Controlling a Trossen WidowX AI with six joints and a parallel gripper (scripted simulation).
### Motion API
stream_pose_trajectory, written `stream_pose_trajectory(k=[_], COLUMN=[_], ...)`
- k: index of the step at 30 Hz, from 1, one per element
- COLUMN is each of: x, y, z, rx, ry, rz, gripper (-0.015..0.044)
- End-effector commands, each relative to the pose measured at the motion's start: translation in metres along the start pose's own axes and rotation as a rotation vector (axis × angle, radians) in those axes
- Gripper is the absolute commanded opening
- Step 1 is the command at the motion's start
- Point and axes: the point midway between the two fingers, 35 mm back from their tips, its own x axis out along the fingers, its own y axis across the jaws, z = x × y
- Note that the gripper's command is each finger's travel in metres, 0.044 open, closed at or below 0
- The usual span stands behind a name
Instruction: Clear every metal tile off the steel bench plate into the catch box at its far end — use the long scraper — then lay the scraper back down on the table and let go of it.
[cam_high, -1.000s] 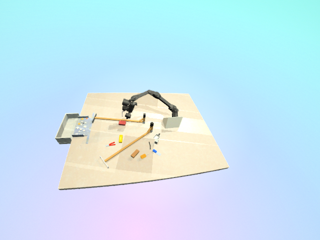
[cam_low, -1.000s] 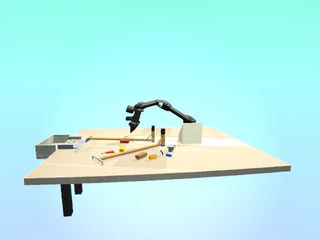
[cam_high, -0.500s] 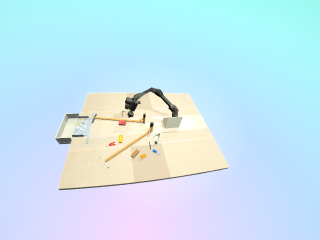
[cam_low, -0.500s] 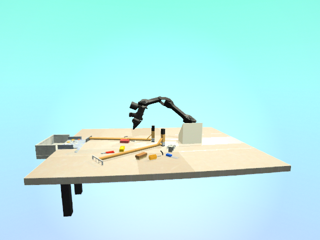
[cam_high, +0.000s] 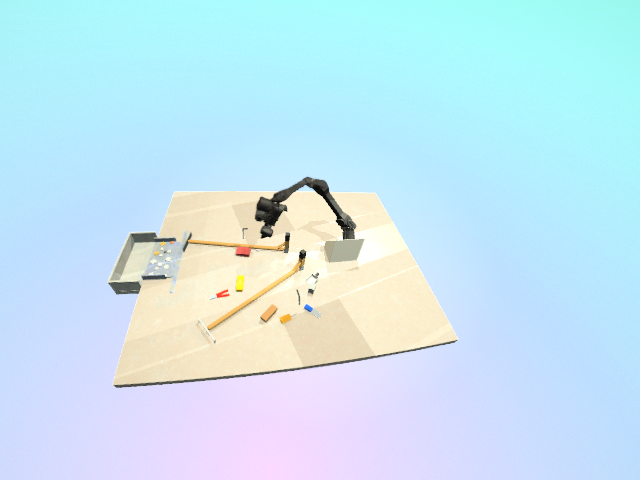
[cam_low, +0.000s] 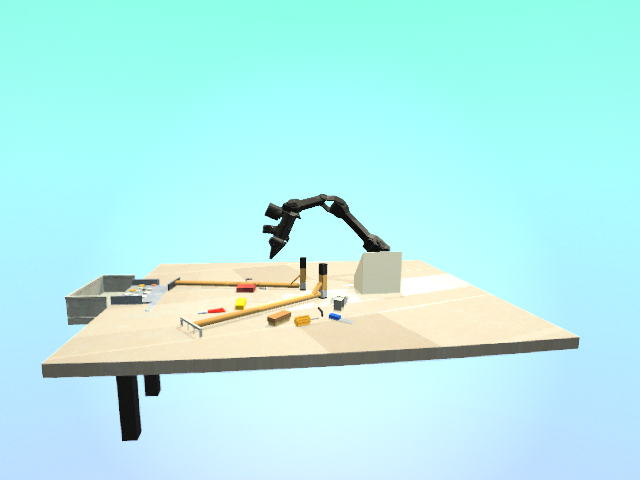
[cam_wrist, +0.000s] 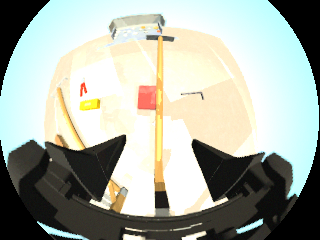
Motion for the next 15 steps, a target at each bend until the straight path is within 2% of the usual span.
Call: stream_pose_trajectory(k=[1, 15], x=[-0.009, -0.038], y=[0.0, 0.0], z=[-0.009, -0.032], rx=[-0.004, -0.018], ry=[-0.013, -0.063], rz=[-0.003, 0.003], gripper=[0.044, 0.044])
